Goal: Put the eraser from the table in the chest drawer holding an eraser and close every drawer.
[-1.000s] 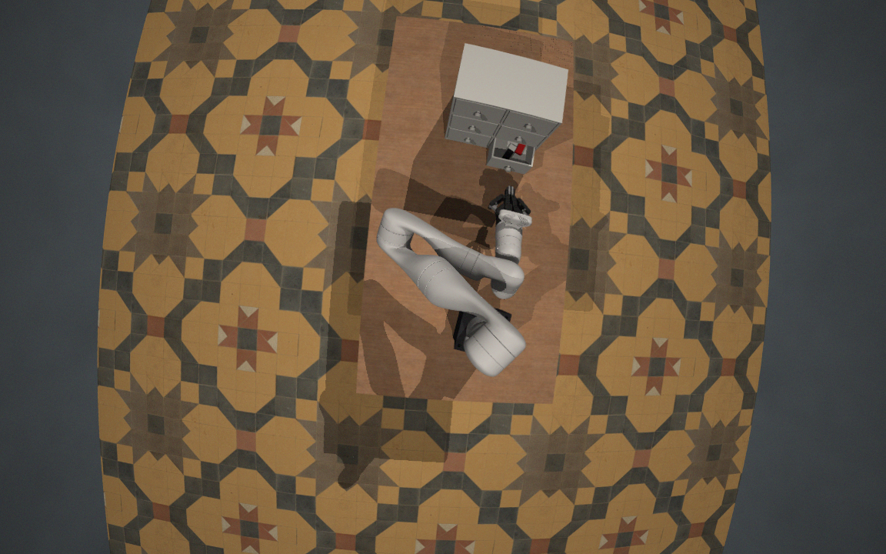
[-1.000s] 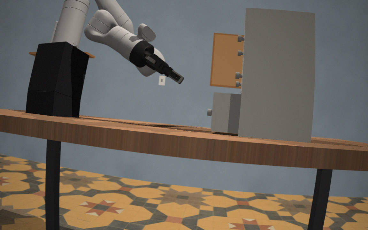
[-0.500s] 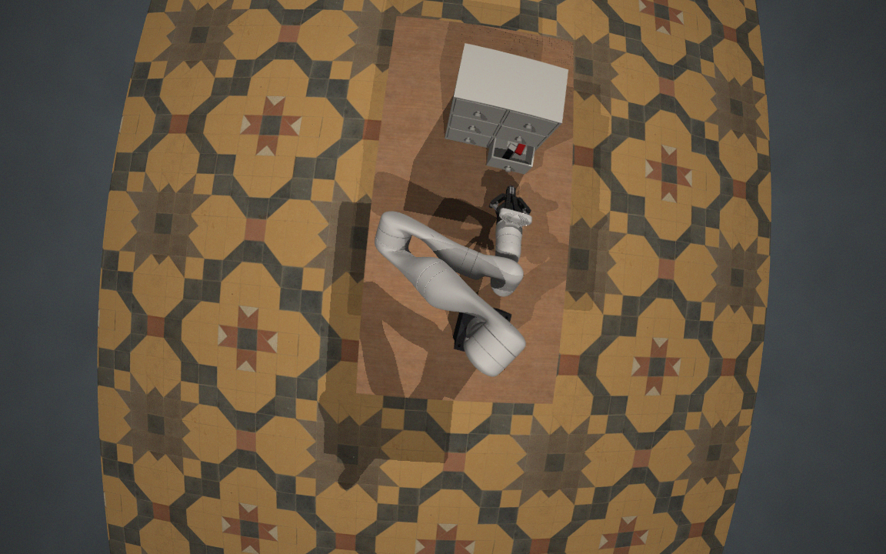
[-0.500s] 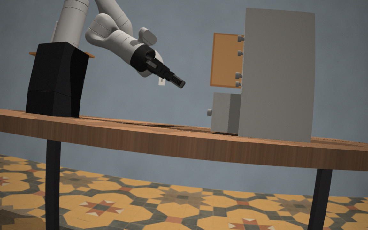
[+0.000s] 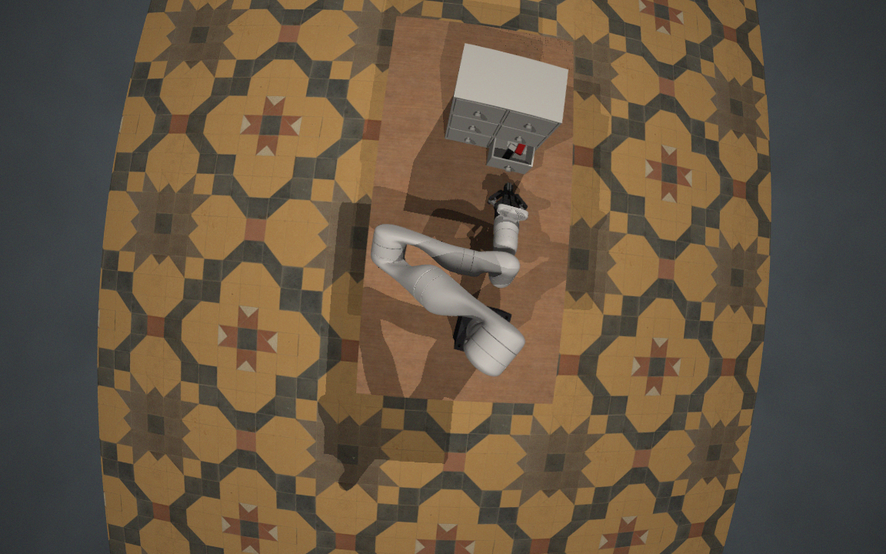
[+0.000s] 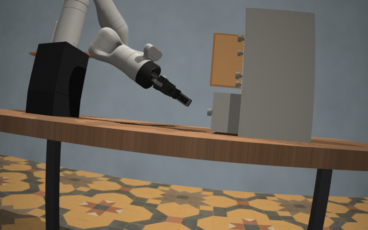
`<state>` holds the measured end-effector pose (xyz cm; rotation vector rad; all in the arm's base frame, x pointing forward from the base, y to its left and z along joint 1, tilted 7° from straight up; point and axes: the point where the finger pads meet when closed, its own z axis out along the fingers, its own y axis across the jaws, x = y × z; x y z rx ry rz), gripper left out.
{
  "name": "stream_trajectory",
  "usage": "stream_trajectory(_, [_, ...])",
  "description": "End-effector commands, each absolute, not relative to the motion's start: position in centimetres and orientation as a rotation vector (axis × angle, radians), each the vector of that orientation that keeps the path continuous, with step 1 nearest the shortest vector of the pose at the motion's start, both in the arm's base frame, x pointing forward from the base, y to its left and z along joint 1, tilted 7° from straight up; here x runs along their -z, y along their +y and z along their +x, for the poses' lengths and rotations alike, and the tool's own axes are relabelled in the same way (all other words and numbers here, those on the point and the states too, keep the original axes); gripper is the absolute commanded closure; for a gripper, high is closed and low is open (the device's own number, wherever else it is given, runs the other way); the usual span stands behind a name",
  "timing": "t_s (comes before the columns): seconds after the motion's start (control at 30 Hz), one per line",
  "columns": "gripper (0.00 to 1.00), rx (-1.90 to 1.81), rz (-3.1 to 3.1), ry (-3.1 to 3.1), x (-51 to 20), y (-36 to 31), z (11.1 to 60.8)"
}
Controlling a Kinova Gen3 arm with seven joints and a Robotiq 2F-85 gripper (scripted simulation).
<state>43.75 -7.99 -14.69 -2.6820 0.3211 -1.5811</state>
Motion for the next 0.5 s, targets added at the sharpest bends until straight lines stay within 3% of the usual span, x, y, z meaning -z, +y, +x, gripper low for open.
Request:
stream_trajectory(0.0, [1.0, 1.575, -2.678, 0.298, 15.63, -7.42, 44.18])
stream_trajectory(0.47, [1.0, 1.575, -2.678, 0.298, 16.43, -7.39, 44.55])
